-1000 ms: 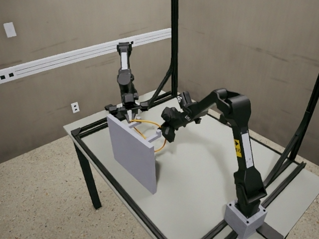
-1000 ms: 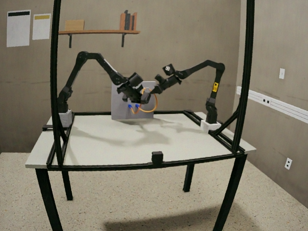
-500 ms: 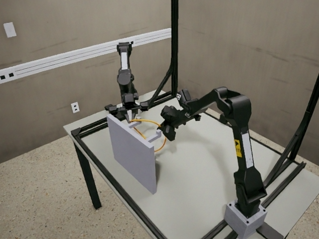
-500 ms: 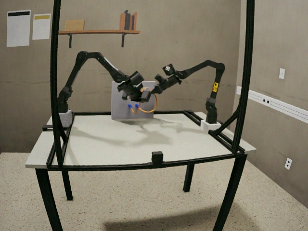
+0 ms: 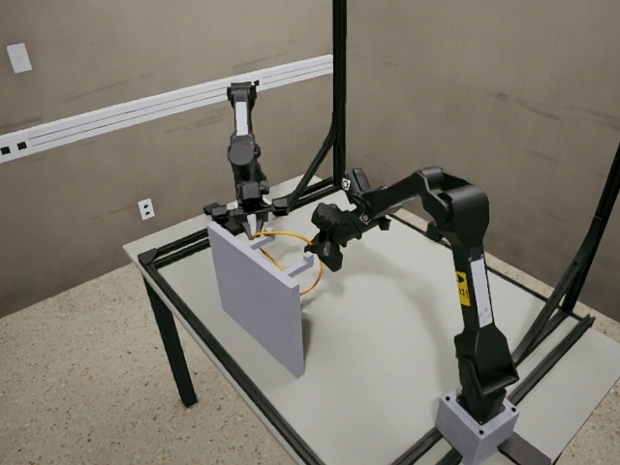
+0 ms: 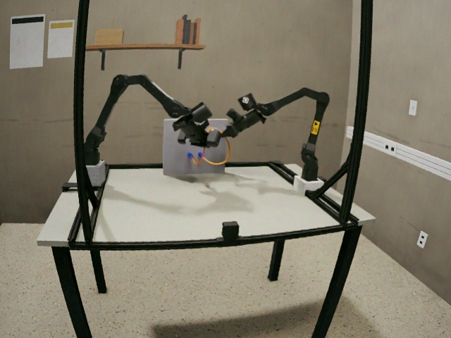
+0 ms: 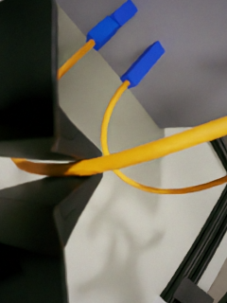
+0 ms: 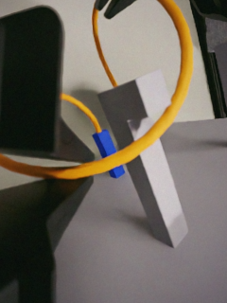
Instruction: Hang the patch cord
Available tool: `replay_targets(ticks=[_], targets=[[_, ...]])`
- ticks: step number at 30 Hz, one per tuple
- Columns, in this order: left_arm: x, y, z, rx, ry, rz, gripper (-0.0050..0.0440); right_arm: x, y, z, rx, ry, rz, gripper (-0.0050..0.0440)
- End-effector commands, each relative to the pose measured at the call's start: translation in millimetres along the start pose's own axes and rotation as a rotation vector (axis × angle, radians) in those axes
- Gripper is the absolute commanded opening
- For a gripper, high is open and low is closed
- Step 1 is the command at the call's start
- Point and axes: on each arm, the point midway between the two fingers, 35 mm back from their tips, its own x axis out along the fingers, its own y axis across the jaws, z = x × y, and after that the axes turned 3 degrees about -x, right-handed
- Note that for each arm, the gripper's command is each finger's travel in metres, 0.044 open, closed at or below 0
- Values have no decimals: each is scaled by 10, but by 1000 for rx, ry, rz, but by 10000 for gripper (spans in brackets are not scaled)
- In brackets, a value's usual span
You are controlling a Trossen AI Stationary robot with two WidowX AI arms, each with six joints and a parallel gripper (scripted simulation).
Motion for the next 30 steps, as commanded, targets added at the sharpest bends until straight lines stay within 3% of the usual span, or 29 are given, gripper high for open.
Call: replay_targets(ticks=[1,30], targets=[[-142,-63,224,-44,-30,-17,25,-44,-10,94,-3,-27,-3,40],[-213,88,418,-83,-39,79,25,-44,-10,94,-3,-27,-3,40]])
